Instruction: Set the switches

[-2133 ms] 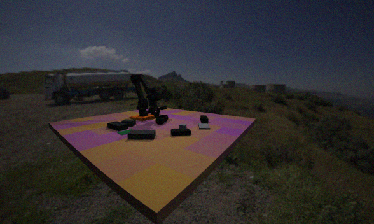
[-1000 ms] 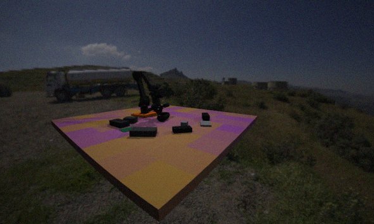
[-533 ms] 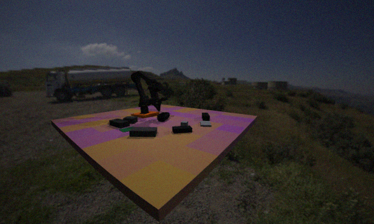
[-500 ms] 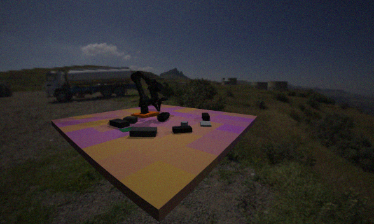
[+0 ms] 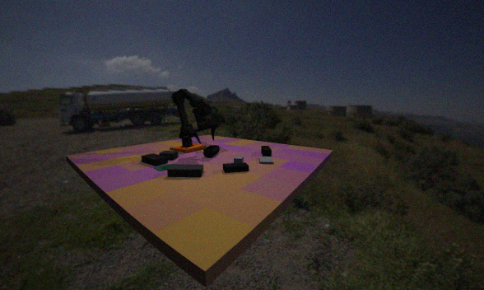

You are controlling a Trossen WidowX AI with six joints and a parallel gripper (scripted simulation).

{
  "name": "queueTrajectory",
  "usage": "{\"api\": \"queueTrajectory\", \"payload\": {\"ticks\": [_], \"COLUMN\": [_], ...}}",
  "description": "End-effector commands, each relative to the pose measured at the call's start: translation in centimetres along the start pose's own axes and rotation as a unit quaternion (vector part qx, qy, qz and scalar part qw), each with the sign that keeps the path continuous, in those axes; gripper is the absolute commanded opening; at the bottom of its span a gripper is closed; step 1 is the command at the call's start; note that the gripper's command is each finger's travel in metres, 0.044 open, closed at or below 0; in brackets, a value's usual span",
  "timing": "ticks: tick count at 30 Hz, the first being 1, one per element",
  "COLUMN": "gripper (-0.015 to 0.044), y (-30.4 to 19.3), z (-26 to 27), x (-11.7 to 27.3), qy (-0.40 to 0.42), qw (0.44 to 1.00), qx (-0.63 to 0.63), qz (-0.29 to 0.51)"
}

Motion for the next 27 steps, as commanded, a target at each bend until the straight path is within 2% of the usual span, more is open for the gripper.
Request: {"api": "queueTrajectory", "payload": {"ticks": [1,7,14,27], "gripper": [0.044,0.044,0.044,0.044], "y": [0.9,1.9,3.2,5.8], "z": [0.4,1.1,1.8,3.1], "x": [0.2,0.5,0.8,0.9], "qy": [-0.004,-0.015,-0.022,-0.009], "qw": [0.998,0.976,0.922,0.744], "qx": [0.068,0.215,0.385,0.662], "qz": [0.001,0.017,0.041,0.09]}}
Point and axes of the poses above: the point midway between the two fingers, 35 mm back from their tips, its own x axis back along the fingers, its own z axis across the jaws, y = z × x, the point moved 7 cm from there along x, back along the fingers, and after that the axes turned 15 degrees about -x, right-handed, at the moved point
